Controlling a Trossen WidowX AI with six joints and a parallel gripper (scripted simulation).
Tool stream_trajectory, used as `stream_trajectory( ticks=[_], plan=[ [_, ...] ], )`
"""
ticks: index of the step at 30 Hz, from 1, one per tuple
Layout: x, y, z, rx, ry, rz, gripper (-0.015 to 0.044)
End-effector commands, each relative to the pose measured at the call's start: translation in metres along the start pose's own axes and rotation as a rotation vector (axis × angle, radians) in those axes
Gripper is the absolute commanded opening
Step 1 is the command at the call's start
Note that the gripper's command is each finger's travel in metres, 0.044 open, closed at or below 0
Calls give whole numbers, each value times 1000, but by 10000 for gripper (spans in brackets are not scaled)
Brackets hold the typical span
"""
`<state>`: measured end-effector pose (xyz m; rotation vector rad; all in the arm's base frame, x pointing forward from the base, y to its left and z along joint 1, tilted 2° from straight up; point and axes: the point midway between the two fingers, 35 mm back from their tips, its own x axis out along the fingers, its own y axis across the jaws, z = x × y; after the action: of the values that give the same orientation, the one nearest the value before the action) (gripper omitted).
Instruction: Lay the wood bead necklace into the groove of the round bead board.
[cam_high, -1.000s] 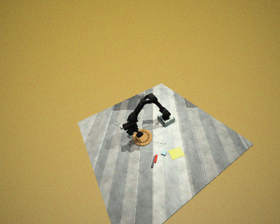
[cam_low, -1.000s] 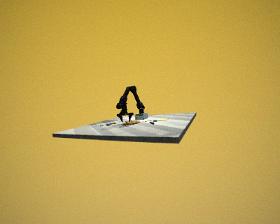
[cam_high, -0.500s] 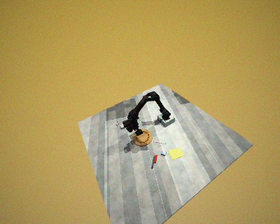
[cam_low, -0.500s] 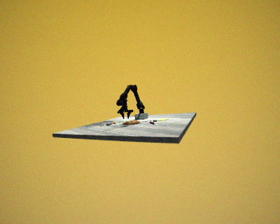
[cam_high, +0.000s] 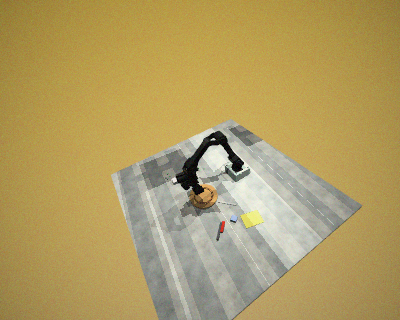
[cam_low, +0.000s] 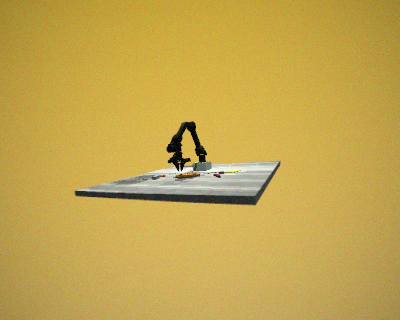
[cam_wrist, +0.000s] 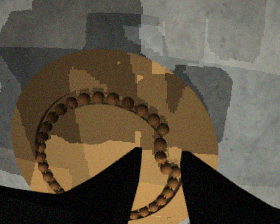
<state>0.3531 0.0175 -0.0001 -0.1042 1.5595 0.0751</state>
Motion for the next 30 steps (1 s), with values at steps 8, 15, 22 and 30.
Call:
stream_trajectory(
  ticks=[8,15,22,30],
  plan=[
    [19,0,-3,4,11,-1,120],
    [29,0,-5,7,15,-2,120],
    [28,0,-3,2,11,1,94],
    [28,0,-3,2,11,1,0]
  ],
)
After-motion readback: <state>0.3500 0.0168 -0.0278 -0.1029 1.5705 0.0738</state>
